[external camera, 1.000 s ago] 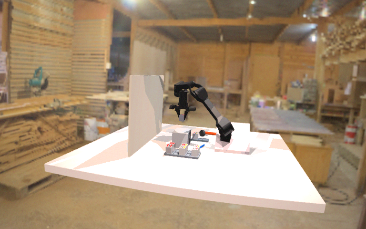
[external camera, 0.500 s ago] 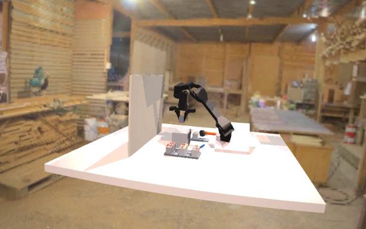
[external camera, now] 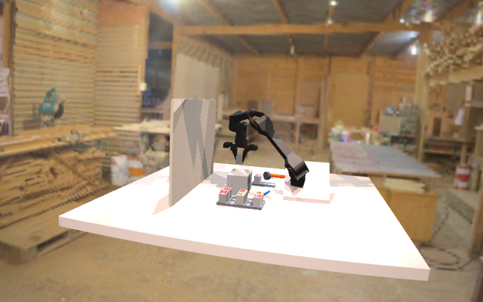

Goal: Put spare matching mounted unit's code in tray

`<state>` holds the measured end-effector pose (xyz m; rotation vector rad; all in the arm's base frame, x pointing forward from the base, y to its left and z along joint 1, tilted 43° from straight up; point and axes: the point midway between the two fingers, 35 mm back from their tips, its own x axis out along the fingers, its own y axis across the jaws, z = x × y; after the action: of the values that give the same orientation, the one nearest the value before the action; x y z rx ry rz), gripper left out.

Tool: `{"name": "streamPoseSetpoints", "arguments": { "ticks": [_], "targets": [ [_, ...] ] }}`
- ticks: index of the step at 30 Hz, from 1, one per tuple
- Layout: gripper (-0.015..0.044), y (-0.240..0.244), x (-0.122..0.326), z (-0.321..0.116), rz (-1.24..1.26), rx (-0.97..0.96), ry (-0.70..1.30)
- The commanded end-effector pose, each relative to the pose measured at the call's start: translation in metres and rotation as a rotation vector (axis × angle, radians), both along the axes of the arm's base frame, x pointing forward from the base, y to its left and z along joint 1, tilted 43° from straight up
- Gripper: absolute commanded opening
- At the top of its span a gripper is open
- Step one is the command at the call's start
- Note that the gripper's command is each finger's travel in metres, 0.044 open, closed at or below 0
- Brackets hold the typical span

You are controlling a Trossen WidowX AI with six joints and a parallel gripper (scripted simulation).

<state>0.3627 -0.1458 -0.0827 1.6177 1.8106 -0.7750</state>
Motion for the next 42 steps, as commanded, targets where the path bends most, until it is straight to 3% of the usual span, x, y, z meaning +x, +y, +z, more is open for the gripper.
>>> {"name": "streamPoseSetpoints", "arguments": {
  "ticks": [1,42],
  "targets": [
    [0.0,0.003,0.0,-0.002,-0.005,0.003,0.002],
    [0.0,0.023,-0.003,-0.025,-0.004,0.004,0.002]
  ]
}}
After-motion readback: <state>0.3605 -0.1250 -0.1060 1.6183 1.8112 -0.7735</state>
